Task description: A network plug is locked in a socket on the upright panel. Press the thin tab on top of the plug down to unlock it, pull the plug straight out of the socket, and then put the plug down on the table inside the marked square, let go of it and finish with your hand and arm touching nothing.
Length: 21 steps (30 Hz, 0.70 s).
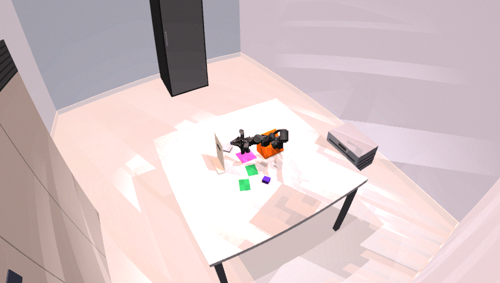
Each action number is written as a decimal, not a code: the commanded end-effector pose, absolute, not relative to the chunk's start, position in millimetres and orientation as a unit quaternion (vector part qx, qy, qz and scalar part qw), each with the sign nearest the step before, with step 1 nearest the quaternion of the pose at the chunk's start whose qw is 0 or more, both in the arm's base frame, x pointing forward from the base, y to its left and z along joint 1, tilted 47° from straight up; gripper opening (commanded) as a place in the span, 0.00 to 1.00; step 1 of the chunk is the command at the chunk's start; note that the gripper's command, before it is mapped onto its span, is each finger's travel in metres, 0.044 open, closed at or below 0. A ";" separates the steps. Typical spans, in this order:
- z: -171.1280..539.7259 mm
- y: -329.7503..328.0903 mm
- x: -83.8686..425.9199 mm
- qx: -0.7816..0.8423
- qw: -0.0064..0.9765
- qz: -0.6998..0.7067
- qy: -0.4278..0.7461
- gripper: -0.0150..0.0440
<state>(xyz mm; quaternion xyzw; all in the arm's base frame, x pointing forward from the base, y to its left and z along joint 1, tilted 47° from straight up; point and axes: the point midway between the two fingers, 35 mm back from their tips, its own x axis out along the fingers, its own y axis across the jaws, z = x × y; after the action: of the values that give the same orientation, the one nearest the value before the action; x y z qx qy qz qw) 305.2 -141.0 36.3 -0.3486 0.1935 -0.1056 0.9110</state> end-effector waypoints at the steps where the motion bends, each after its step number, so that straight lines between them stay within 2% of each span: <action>1: 41.5 -145.2 304.5 -0.351 0.910 -0.105 0.192 0.25; 21: 68.2 -168.4 290.3 -0.353 0.910 -0.104 0.192 0.25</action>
<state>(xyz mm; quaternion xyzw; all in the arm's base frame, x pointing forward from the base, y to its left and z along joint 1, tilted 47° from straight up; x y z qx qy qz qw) 292.0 -166.3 64.2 -0.3504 0.1934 -0.1055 0.9103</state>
